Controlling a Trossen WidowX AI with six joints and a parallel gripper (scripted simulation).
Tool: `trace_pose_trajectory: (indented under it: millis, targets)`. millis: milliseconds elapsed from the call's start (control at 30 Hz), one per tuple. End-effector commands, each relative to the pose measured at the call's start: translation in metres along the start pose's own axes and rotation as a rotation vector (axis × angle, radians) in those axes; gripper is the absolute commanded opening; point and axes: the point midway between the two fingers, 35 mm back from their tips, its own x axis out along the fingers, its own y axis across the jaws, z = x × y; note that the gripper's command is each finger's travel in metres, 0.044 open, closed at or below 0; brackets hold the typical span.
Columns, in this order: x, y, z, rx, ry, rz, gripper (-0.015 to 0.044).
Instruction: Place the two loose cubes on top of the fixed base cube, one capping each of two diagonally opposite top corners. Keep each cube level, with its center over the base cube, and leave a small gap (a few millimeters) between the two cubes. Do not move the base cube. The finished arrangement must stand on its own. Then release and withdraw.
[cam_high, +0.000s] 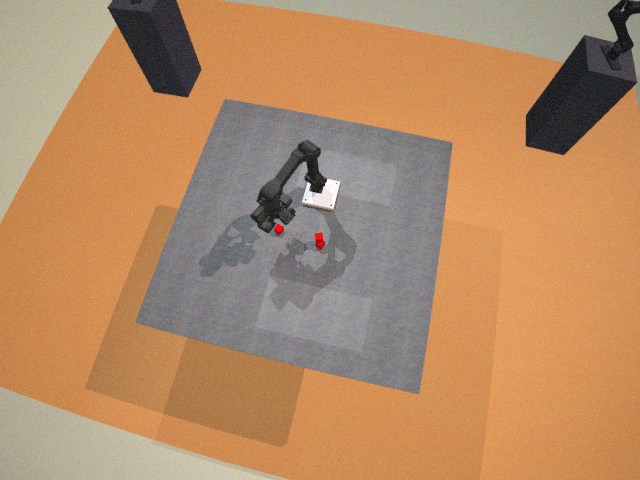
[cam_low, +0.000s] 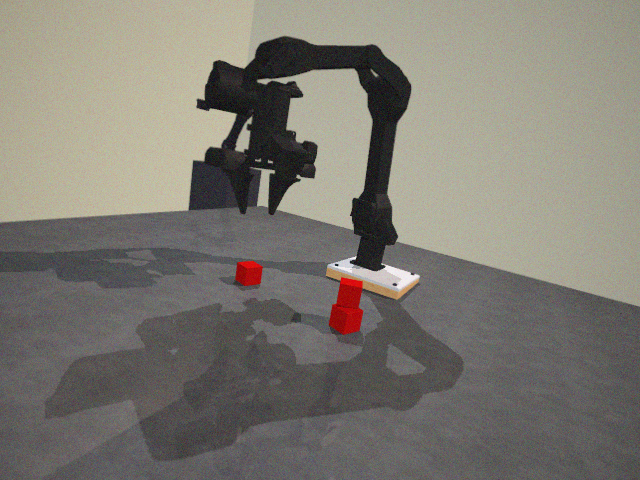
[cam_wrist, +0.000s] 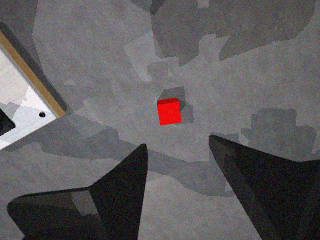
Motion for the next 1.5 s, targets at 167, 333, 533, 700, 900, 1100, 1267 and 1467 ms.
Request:
trace_pose_trajectory:
  millis: [167, 333, 533, 700, 900, 1100, 1267, 1467]
  targets:
    - [0.042, -0.002, -0.002, -0.018, 0.003, 0.001, 0.0265]
    - [0.061, 0.000, -0.002, -0.018, 0.003, 0.001, 0.0265]
    - [0.074, 0.000, -0.002, -0.018, 0.003, 0.001, 0.0265]
    - [0.077, 0.000, -0.002, -0.018, 0.003, 0.001, 0.0265]
    - [0.087, -0.001, -0.002, -0.018, 0.003, 0.001, 0.0265]
    - [0.097, -0.001, -0.002, -0.018, 0.003, 0.001, 0.0265]
    - [0.105, 0.000, -0.002, -0.018, 0.003, 0.001, 0.0265]
    - [0.109, 0.000, -0.002, -0.018, 0.003, 0.001, 0.0212]
